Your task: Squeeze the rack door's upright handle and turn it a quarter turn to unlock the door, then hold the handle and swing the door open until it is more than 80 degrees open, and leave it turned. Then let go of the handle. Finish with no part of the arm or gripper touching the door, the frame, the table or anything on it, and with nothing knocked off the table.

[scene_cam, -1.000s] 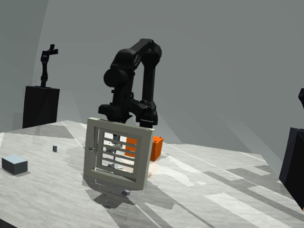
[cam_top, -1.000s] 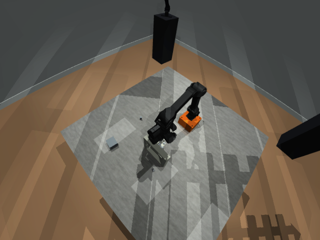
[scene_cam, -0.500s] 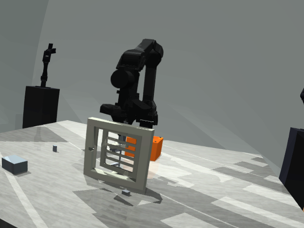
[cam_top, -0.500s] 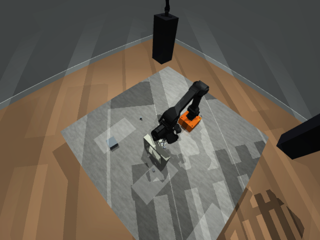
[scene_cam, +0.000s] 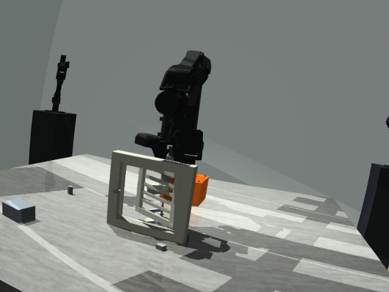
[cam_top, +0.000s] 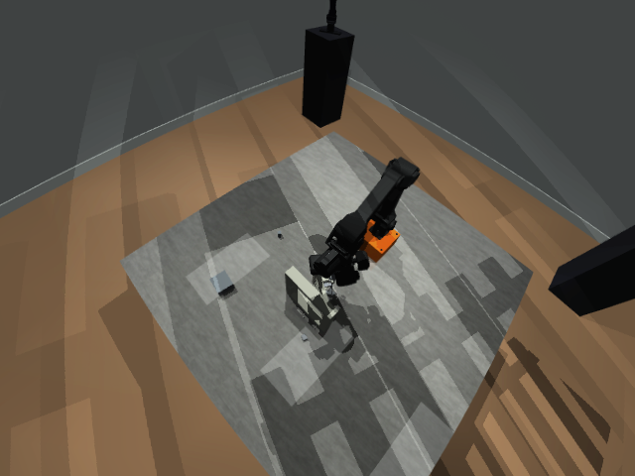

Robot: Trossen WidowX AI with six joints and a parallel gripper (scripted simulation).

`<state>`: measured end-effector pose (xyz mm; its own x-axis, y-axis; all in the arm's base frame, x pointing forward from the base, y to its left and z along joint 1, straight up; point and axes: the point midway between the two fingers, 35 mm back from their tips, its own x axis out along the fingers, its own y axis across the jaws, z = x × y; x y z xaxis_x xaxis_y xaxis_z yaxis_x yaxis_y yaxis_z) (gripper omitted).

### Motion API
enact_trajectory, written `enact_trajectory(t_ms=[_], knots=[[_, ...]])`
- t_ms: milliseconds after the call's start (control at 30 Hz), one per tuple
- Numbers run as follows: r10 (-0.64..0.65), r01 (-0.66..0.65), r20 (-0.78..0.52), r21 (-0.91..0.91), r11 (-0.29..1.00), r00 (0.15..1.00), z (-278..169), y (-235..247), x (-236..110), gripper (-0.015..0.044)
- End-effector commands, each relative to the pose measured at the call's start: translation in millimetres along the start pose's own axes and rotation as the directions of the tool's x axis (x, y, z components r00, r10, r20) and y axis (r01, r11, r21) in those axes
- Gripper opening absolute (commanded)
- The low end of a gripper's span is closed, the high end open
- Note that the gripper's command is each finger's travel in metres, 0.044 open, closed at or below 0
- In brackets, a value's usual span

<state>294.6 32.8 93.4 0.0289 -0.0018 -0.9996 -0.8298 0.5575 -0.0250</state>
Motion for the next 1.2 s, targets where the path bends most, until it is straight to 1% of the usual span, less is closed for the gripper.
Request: enact_trajectory(t_ms=[0, 567, 1167], knots=[[-0.006, 0.005, 0.007, 0.086, 0.996, 1.000, 2, 5, 1, 0.0016], [-0.003, 0.000, 0.009, 0.333, 0.943, 1.000, 17, 34, 2, 0.0016], [0.000, -0.006, 0.011, 0.567, 0.824, 1.000, 39, 59, 1, 0.0016]])
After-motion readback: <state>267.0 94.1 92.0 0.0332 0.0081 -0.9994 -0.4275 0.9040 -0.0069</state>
